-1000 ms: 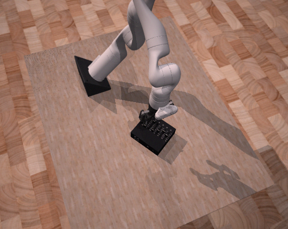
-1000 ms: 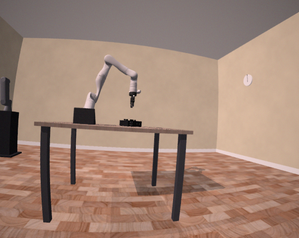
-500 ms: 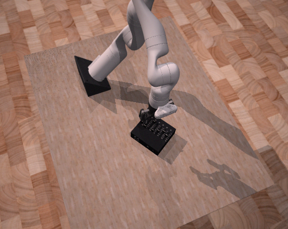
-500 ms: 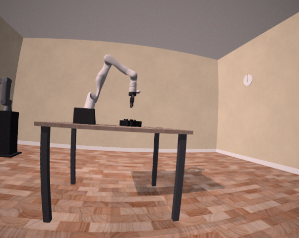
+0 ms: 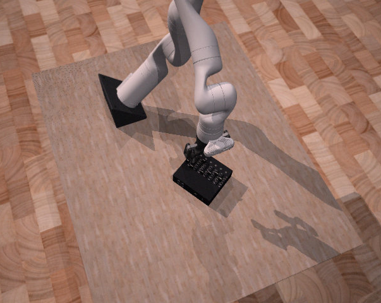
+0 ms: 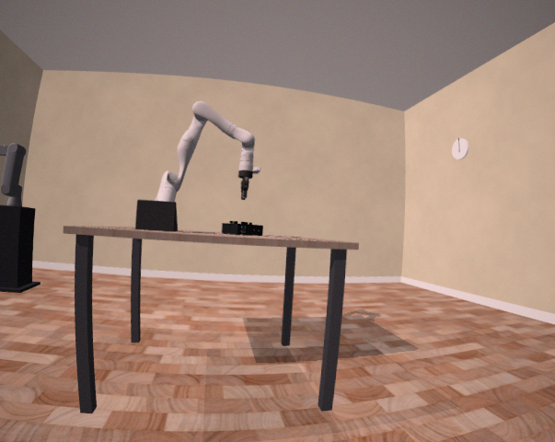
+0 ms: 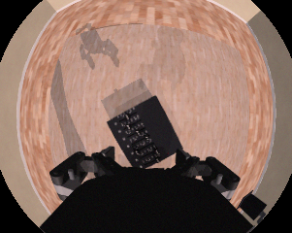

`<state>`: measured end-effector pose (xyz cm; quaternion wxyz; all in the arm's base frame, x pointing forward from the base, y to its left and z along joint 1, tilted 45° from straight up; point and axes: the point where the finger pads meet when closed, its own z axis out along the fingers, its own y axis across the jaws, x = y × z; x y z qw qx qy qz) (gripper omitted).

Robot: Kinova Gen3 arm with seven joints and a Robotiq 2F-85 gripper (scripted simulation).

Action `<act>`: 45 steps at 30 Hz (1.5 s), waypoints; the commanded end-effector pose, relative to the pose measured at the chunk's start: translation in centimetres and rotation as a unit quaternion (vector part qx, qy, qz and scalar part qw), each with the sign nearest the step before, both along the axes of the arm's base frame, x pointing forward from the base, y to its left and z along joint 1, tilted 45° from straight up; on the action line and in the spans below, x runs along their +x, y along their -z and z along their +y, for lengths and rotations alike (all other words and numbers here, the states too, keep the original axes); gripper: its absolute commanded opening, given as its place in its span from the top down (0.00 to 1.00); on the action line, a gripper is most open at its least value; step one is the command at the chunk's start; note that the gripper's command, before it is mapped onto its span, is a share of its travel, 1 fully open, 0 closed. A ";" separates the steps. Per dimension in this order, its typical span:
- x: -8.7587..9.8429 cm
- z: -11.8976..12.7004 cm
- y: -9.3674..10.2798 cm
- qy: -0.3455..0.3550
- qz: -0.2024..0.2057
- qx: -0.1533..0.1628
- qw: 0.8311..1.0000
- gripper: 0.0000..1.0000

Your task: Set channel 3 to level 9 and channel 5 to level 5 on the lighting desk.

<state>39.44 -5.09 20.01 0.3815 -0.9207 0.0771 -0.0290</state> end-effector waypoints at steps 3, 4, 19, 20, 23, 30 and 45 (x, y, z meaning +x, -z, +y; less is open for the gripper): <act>0.0 -0.1 0.0 0.001 0.000 0.000 1.000 0.00; 0.0 -0.1 0.0 0.001 0.000 0.000 1.000 0.00; -0.6 1.8 -0.2 0.031 0.048 0.026 0.998 0.00; -0.7 2.3 -0.3 0.039 0.061 0.032 0.997 0.00; -1.3 4.0 -0.6 0.069 0.111 0.056 0.990 0.00; -2.8 8.4 -1.4 0.156 0.259 0.111 0.947 0.00; -4.0 12.7 -2.4 0.258 0.434 0.155 0.849 0.00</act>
